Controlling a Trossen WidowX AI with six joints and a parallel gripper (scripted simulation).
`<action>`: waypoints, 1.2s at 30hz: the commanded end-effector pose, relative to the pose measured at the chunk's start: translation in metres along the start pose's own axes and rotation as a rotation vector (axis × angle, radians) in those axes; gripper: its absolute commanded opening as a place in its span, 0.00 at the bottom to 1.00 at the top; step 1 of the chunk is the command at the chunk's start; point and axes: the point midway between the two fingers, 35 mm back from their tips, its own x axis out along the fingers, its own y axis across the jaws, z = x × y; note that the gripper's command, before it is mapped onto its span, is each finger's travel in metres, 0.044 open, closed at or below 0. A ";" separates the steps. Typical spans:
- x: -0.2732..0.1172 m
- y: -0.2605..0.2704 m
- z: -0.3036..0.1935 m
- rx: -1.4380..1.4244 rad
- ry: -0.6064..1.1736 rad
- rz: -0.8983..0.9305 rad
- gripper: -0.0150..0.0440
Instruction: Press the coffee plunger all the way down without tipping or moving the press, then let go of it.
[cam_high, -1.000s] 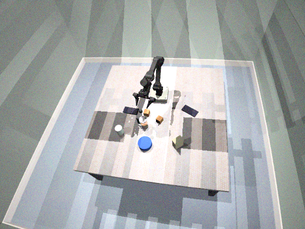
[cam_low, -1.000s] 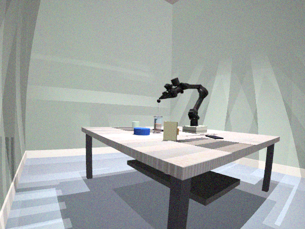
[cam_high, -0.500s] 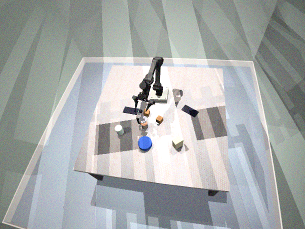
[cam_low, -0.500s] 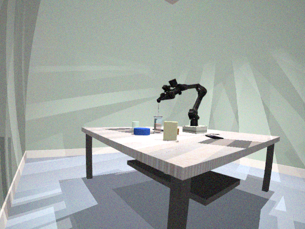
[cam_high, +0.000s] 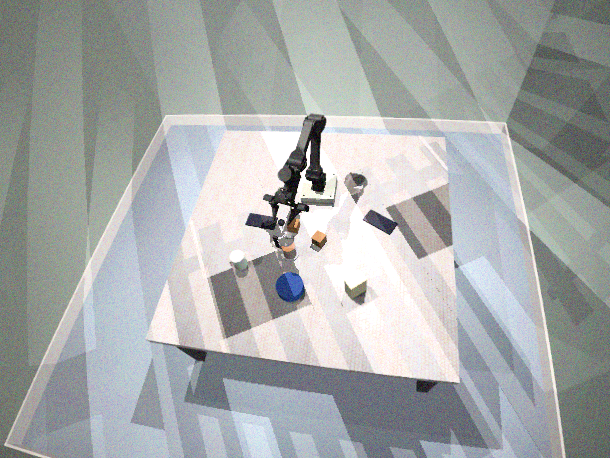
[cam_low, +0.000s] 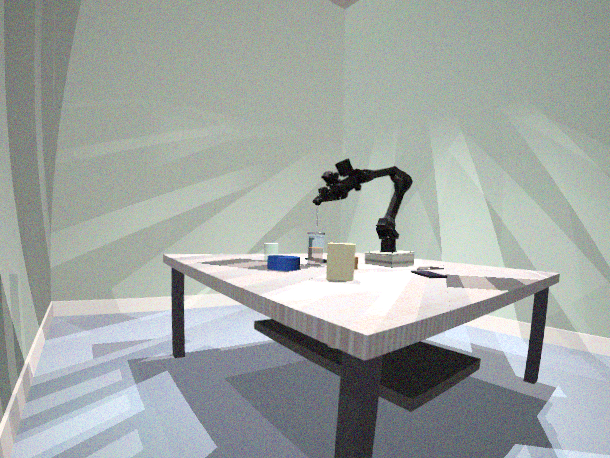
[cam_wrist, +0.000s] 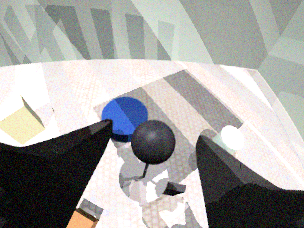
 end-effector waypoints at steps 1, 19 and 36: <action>0.000 0.000 0.000 0.002 -0.002 0.003 0.60; 0.004 0.001 -0.004 0.002 -0.002 0.003 0.46; 0.023 0.001 -0.025 0.002 -0.003 0.003 0.46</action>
